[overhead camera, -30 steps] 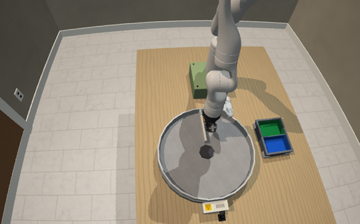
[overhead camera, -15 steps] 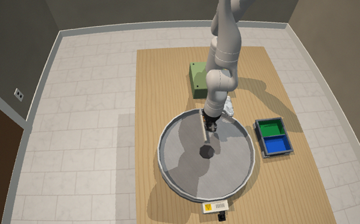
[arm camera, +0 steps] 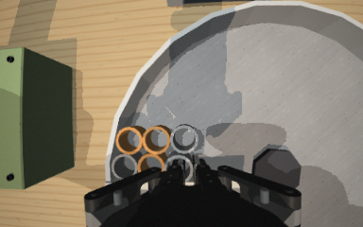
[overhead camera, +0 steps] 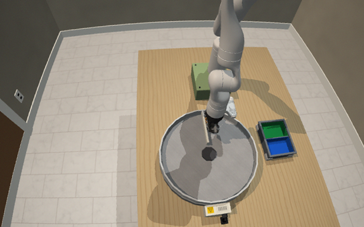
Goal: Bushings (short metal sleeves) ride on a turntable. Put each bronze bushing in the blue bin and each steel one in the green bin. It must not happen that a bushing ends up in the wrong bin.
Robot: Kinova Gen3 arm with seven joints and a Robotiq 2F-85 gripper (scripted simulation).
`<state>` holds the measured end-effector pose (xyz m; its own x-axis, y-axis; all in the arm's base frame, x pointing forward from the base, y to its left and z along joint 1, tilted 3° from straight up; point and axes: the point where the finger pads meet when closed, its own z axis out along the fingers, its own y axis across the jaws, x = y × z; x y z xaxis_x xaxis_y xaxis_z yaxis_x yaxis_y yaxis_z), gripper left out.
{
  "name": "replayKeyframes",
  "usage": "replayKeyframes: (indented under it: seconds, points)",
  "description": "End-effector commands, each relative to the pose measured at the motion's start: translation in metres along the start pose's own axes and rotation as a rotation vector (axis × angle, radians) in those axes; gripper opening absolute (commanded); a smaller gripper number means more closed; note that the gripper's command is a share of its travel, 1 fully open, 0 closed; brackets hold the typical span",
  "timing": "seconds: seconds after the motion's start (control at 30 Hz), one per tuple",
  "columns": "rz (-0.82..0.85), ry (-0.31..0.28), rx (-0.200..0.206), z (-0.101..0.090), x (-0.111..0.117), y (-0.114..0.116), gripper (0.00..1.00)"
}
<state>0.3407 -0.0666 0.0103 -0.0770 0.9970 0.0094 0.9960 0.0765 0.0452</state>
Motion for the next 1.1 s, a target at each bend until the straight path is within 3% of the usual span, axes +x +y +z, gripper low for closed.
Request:
replayKeyframes:
  seconds: [0.0,1.07]
  points:
    - [0.000,-0.001,-0.002,-0.0016,-0.0003,0.0004,0.00]
    - [0.000,-0.001,-0.002,-0.0111,-0.0003,0.0004,0.00]
